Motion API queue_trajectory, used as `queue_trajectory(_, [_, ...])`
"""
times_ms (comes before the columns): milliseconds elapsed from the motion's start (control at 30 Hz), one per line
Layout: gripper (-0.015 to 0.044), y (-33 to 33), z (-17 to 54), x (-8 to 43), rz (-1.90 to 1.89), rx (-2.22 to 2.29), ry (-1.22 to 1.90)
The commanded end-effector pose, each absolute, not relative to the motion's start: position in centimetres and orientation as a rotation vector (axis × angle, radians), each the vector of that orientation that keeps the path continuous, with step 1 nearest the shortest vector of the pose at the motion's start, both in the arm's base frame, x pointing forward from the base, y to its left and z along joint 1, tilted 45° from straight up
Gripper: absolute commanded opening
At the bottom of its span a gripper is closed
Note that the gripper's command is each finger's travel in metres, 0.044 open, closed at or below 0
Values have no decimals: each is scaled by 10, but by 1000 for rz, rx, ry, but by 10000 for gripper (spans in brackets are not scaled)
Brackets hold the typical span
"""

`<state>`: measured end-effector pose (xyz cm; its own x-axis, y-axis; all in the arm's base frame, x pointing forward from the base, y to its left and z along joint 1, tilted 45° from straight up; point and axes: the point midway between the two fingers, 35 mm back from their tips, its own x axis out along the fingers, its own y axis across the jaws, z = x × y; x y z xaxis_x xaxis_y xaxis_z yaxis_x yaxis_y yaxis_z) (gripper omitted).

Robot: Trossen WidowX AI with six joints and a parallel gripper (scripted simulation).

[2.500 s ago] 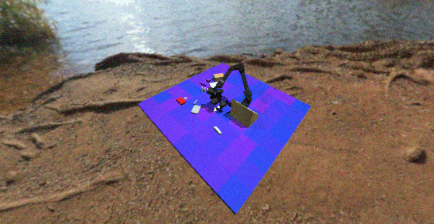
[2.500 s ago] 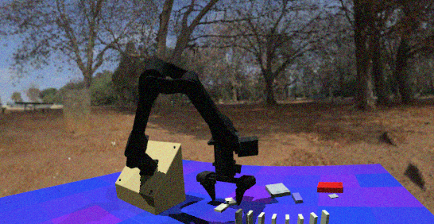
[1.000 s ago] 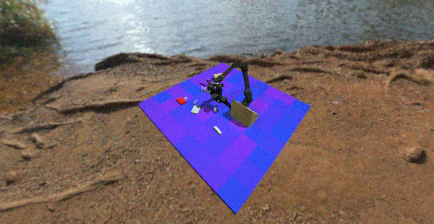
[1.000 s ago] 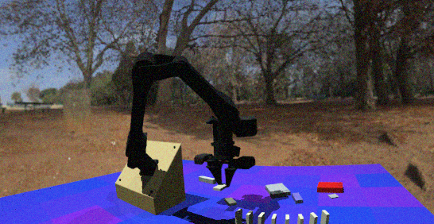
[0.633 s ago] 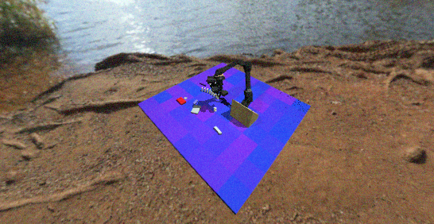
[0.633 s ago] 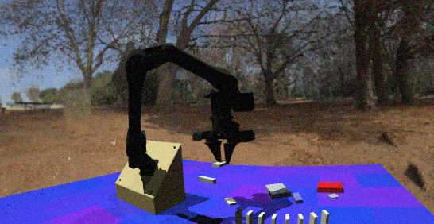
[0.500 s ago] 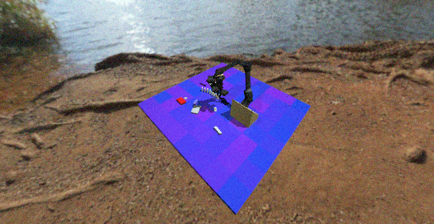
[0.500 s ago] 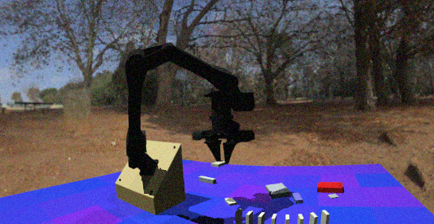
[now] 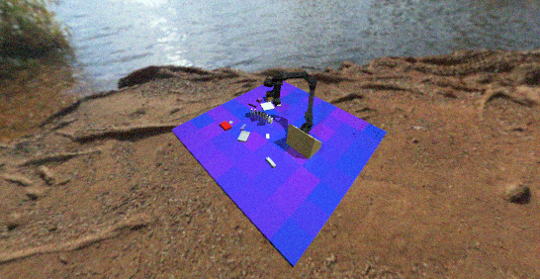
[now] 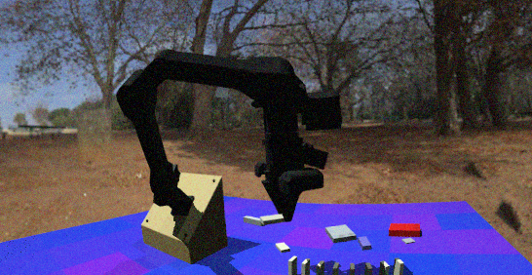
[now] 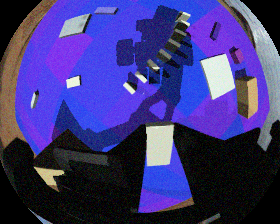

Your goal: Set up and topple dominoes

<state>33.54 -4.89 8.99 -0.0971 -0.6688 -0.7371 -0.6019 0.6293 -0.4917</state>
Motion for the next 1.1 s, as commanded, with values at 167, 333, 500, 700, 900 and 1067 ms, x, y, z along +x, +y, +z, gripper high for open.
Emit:
queue_trajectory(167, [107, -107, 146, 341, -374, -838, 1702])
queue_trajectory(333, [107, -107, 146, 341, -374, -838, 1702])
queue_trajectory(500, [107, -109, 137, 340, -337, -780, 1691])
queue_trajectory(700, [107, -115, 117, 338, -246, -653, 1642])
queue_trajectory(900, [107, -120, 101, 339, -158, -548, 1565])
queue_trajectory(1067, [107, -123, 91, 341, -89, -481, 1483])
